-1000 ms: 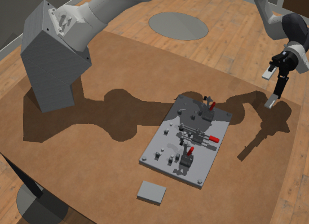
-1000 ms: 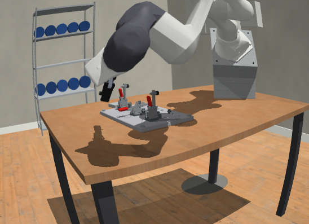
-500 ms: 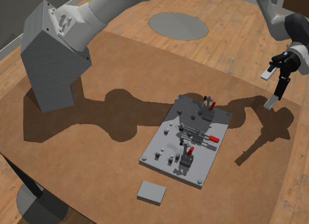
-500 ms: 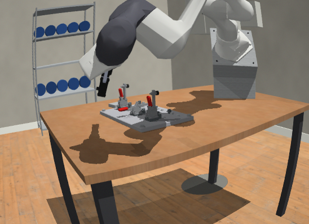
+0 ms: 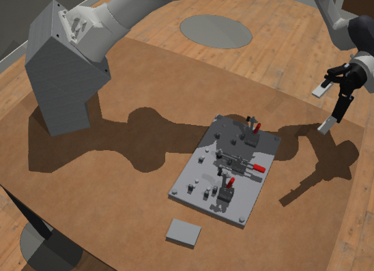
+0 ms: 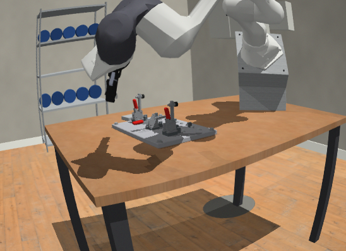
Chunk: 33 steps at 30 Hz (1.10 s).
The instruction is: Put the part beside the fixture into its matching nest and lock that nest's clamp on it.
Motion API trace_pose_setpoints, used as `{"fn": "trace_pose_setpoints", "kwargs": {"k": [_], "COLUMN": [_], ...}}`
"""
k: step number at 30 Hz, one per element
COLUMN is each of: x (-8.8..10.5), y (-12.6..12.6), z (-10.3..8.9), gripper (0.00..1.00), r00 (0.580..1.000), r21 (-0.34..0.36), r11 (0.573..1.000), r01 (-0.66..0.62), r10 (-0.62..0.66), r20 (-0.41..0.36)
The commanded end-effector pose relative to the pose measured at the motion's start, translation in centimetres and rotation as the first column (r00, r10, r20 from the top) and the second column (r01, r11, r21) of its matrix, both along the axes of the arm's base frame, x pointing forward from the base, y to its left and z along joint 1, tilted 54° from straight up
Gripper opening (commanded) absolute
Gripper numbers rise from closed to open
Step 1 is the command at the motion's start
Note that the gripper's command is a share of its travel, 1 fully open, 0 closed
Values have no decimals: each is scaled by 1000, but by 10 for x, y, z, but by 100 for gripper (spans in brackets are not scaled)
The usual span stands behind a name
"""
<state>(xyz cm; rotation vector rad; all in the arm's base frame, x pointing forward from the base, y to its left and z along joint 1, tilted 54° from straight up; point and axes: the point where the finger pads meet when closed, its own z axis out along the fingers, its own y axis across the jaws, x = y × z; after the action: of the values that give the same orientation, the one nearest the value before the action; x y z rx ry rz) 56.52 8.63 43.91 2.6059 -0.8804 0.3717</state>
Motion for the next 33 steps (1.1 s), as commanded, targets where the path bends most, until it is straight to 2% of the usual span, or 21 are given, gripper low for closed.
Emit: {"fn": "trace_pose_setpoints", "kwargs": {"k": [1, 4, 5, 22, 23, 33], "x": [-1, -1, -4, -4, -6, -6], "y": [3, 3, -17, -17, -35, -35], "z": [-1, -1, -8, -8, -13, -13], "gripper": [100, 100, 100, 100, 100, 100], "r00": [1000, 1000, 999, 999, 996, 996], "r21": [3, 3, 81, 81, 161, 161], "r11": [1000, 1000, 997, 997, 986, 986], "r01": [-17, -17, 18, 18, 53, 53], "r10": [17, 17, -14, -14, -40, -40], "r20": [-11, -11, -50, -50, -82, -82]}}
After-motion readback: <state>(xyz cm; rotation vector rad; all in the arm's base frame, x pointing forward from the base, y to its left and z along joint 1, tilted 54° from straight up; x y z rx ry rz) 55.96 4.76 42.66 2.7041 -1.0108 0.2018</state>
